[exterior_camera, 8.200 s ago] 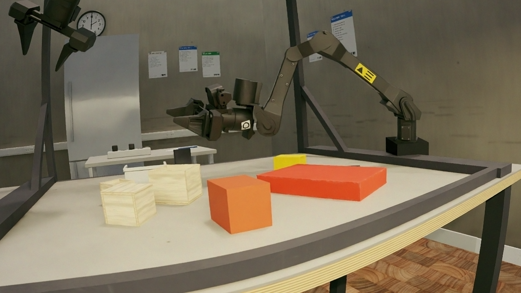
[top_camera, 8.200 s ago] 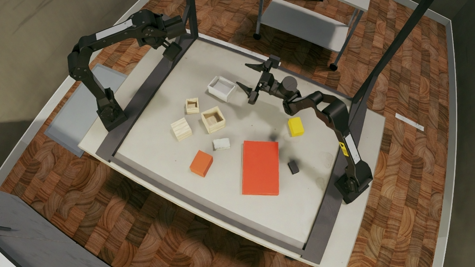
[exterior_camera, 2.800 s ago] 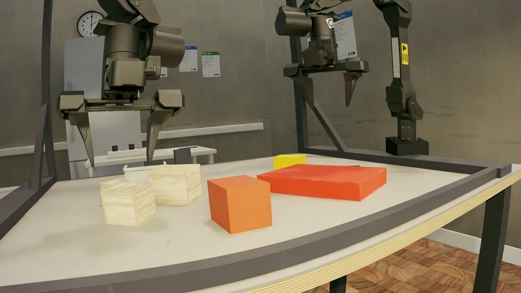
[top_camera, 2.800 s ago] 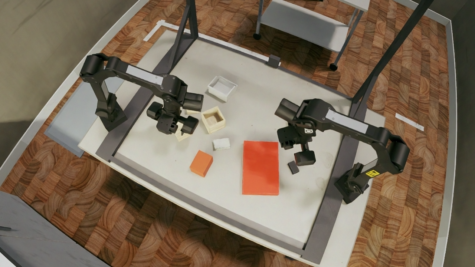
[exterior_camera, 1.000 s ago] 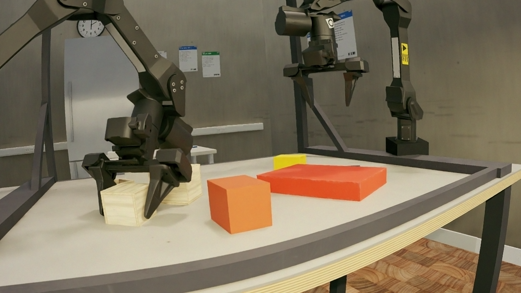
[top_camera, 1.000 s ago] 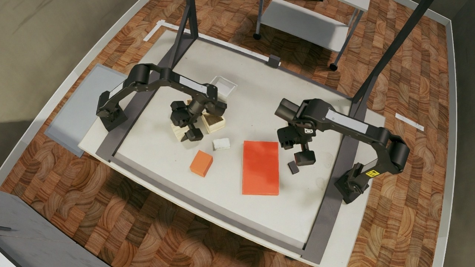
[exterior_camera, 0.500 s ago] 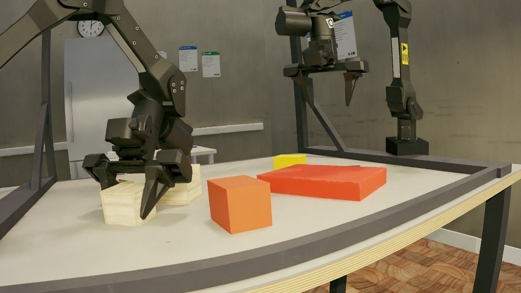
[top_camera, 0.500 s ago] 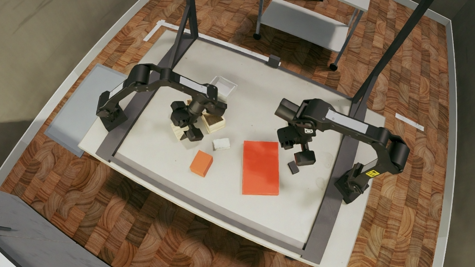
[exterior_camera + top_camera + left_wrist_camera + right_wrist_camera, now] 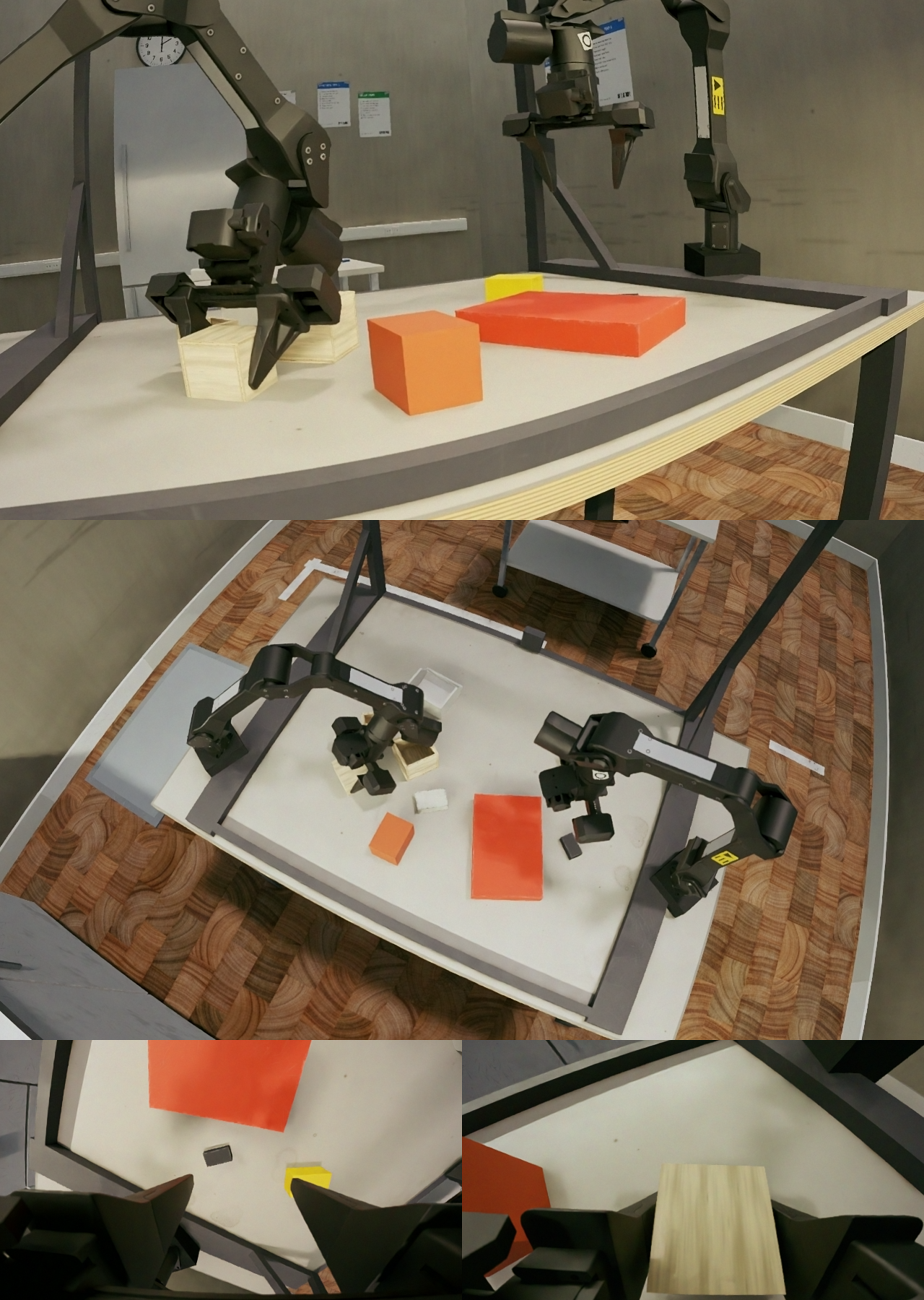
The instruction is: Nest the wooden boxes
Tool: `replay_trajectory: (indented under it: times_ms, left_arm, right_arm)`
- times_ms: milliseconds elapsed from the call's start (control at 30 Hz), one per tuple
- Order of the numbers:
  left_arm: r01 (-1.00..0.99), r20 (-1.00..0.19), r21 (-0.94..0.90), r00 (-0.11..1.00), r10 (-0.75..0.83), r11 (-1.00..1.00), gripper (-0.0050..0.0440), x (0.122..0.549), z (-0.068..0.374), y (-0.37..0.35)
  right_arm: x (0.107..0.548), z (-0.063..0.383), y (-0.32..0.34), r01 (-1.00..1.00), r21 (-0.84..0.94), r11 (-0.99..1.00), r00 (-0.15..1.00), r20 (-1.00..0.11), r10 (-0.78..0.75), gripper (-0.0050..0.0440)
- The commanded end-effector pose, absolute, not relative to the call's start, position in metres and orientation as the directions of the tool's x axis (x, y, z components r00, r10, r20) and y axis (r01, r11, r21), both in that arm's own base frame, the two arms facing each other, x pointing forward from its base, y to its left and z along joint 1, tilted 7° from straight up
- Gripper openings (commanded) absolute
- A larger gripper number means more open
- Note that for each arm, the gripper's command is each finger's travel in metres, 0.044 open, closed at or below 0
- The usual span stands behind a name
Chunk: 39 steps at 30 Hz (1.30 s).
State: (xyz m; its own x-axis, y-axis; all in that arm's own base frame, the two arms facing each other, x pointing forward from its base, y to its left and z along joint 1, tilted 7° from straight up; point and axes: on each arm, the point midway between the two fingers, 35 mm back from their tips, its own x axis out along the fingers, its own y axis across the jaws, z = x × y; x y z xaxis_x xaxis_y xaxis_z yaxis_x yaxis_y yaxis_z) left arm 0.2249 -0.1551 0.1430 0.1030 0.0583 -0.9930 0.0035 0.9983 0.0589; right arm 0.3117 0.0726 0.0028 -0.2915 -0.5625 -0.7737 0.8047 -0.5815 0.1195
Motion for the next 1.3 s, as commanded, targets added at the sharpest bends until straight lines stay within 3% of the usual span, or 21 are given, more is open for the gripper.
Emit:
replay_trajectory:
  times_ms: [0,167,633,900,1267]
  left_arm:
    - [-0.001,-0.992,0.045,0.119,0.044,0.999,0.0400,0.225,0.149,-0.156]
    - [-0.001,-0.992,0.045,0.119,0.044,0.999,0.0400,0.225,0.149,-0.156]
    - [-0.001,-0.992,0.045,0.119,0.044,0.999,0.0400,0.225,0.149,-0.156]
    - [-0.001,-0.992,0.045,0.119,0.044,0.999,0.0400,0.225,0.149,-0.156]
    - [-0.001,-0.992,0.045,0.119,0.044,0.999,0.0400,0.225,0.149,-0.156]
  right_arm:
    - [0.315,0.003,0.073,0.805,0.124,-0.581,-0.285,-0.777,-0.561,0.0112]
    - [0.315,0.003,0.073,0.805,0.124,-0.581,-0.285,-0.777,-0.561,0.0000]
    - [0.309,0.018,0.068,0.803,0.129,-0.581,-0.184,-0.875,-0.448,-0.0005]
    - [0.307,0.020,0.065,0.803,0.126,-0.583,-0.131,-0.916,-0.379,-0.0050]
    - [0.301,0.022,0.058,0.803,0.126,-0.583,-0.008,-0.975,-0.222,-0.0050]
